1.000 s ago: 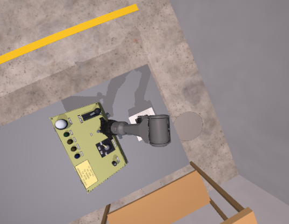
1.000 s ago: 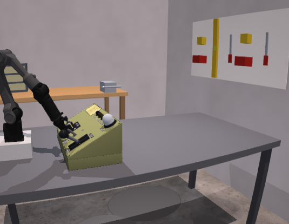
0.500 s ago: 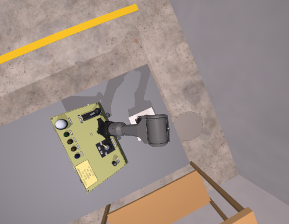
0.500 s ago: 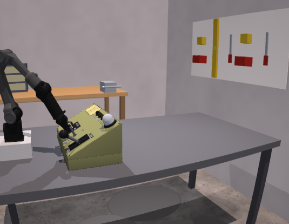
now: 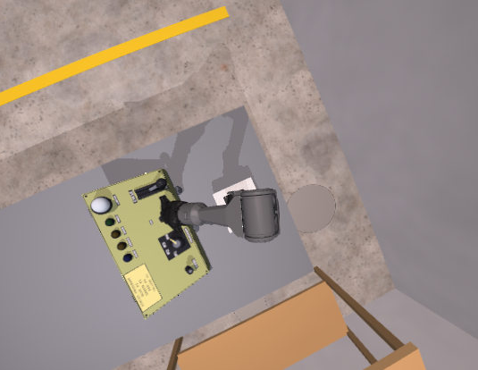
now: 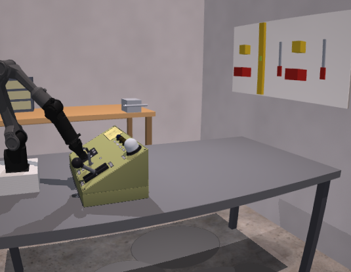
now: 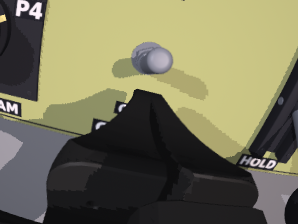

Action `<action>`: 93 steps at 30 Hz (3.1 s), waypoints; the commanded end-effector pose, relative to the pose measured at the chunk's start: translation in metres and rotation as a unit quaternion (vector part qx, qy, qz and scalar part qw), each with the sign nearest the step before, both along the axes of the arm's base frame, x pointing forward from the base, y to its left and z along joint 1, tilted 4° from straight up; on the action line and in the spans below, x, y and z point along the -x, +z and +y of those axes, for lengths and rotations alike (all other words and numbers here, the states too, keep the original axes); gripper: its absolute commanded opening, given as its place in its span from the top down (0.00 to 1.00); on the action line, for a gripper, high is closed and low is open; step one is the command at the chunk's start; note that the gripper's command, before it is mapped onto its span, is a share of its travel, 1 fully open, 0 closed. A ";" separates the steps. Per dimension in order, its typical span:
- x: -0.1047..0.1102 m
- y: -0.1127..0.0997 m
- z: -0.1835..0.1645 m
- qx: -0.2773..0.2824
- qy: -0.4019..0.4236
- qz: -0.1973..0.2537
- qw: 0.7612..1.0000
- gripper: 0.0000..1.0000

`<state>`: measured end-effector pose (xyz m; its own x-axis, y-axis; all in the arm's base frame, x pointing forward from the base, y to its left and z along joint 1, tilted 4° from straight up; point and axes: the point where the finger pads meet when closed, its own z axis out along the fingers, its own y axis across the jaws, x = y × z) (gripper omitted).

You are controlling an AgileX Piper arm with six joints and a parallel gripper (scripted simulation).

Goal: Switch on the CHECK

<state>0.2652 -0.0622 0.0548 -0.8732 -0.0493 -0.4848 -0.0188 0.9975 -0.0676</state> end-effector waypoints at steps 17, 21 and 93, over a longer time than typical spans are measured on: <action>0.000 0.000 0.000 0.000 0.000 0.000 1.000 1.00; 0.003 -0.002 0.000 0.000 0.000 0.000 1.000 1.00; 0.070 0.102 0.006 0.000 0.000 0.000 1.000 0.00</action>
<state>0.1948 -0.0566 0.1561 -0.8742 -0.0496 -0.4831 -0.0194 0.9975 -0.0673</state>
